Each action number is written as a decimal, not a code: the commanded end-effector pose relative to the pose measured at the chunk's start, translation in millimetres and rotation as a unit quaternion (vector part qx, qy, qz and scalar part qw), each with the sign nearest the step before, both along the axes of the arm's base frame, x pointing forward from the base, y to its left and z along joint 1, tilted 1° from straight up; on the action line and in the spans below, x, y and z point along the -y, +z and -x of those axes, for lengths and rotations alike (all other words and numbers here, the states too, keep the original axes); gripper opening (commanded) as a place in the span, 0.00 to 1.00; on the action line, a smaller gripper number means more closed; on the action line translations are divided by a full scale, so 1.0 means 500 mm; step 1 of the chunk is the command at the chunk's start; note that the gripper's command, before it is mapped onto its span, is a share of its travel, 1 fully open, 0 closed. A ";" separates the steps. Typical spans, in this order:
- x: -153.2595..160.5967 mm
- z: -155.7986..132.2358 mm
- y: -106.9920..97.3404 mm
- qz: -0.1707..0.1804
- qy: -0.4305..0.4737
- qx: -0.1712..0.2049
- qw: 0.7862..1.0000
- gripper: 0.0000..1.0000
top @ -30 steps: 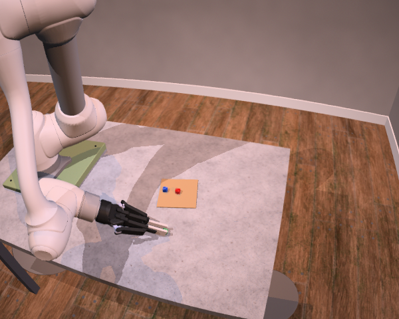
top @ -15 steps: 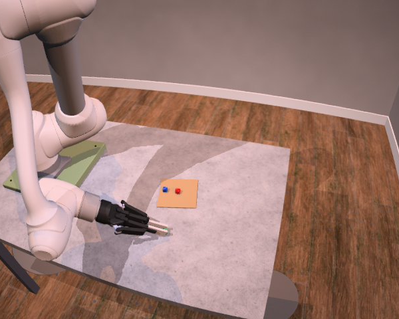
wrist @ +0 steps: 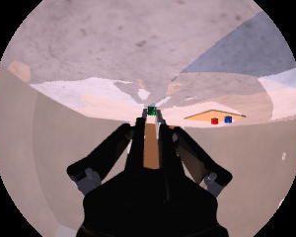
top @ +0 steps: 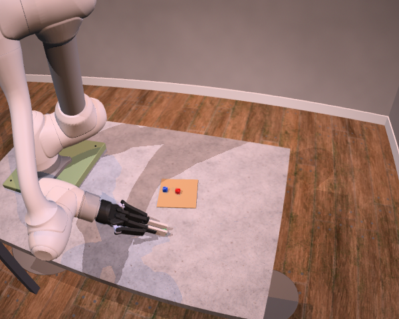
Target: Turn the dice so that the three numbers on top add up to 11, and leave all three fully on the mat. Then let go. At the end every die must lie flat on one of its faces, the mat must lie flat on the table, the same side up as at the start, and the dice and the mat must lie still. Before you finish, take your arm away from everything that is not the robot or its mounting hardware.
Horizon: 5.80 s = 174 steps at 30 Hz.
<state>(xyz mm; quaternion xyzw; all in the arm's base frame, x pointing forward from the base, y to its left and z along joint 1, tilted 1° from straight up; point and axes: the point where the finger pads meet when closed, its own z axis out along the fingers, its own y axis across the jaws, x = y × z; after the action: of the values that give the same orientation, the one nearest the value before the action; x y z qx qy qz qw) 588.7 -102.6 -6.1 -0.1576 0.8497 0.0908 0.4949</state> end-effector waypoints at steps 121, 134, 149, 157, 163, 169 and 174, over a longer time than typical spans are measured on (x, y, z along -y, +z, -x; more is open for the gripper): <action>-0.129 0.059 0.173 -0.074 0.126 -0.121 0.982 0.19; -0.177 0.082 0.155 -0.033 0.176 -0.338 0.924 0.19; -0.057 -0.002 0.214 0.138 0.050 -0.478 0.866 0.19; -0.019 -0.050 0.256 0.185 -0.005 -0.480 0.857 0.19; -0.019 -0.050 0.256 0.186 -0.005 -0.480 0.857 1.00; -0.019 -0.050 0.256 0.186 -0.005 -0.480 0.857 1.00; -0.019 -0.050 0.255 0.190 0.004 -0.479 0.857 1.00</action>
<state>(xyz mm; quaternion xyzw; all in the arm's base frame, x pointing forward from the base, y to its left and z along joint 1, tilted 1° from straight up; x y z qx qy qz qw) 613.5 -94.8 121.8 -0.1806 0.9835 -0.0061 -0.0103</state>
